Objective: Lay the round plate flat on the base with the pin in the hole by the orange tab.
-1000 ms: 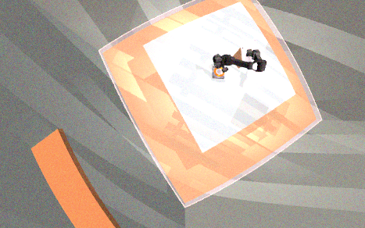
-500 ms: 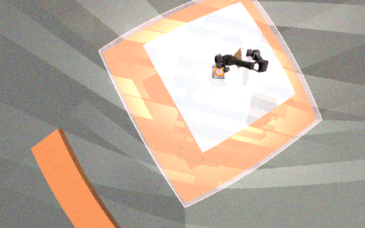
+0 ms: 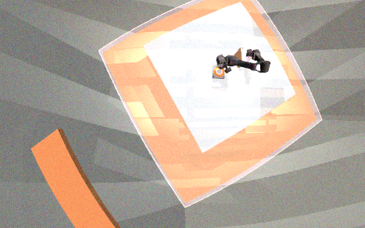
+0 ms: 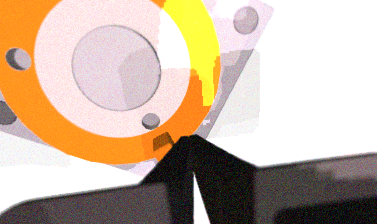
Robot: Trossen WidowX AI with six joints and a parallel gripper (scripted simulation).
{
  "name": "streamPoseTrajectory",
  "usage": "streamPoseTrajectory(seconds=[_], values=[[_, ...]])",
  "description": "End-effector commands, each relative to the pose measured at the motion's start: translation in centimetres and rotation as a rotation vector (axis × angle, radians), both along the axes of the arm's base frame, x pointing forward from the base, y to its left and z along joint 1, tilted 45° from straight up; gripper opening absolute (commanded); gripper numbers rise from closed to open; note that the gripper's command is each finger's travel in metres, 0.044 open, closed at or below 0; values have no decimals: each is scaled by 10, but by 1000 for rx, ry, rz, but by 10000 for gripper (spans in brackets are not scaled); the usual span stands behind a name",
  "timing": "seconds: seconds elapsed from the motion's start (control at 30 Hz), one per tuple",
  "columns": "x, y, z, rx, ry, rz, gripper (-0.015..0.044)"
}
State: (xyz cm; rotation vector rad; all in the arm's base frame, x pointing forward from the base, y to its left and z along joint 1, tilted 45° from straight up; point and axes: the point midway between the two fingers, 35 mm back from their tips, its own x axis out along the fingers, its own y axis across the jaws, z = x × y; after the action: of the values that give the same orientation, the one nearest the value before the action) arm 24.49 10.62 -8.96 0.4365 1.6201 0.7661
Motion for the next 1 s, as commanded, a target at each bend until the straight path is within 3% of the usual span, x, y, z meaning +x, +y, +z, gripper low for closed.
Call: streamPoseTrajectory(seconds=[0.0, 0.97], values=[[-7, 4, 3, 5, 10, 2, 0], [-16, 23, 28, 6, 12, 2, 0]])
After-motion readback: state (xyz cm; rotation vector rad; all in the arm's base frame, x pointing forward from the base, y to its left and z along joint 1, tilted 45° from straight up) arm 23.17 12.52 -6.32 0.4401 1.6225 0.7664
